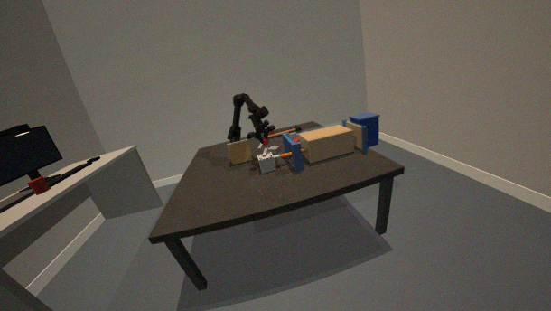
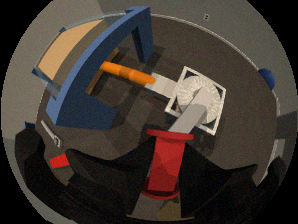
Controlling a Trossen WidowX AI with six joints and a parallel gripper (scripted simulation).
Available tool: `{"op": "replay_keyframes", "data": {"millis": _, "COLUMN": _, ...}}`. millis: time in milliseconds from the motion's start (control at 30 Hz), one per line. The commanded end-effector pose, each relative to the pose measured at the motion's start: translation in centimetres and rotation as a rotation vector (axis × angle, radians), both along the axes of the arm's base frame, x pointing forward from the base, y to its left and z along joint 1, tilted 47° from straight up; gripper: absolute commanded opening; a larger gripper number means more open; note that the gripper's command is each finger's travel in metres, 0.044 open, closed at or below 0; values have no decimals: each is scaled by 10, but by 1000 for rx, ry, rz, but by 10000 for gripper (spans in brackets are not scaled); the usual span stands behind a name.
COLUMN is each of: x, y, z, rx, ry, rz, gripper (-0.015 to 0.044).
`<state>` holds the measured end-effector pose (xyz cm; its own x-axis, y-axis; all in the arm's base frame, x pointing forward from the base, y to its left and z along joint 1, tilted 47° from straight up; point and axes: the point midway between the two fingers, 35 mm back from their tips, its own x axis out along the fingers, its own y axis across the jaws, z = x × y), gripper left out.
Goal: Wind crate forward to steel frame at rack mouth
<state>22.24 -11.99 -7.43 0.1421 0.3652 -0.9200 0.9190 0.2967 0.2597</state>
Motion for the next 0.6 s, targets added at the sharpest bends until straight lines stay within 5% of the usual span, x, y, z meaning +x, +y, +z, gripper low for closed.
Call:
{"op": "replay_keyframes", "data": {"millis": 0, "x": -18, "y": 3, "z": -1, "rx": 12, "ry": 35, "rz": -6, "gripper": 0}}
{"op": "replay_keyframes", "data": {"millis": 567, "x": -43, "y": -1, "z": -3, "rx": 11, "ry": 36, "rz": -6, "gripper": 0}}
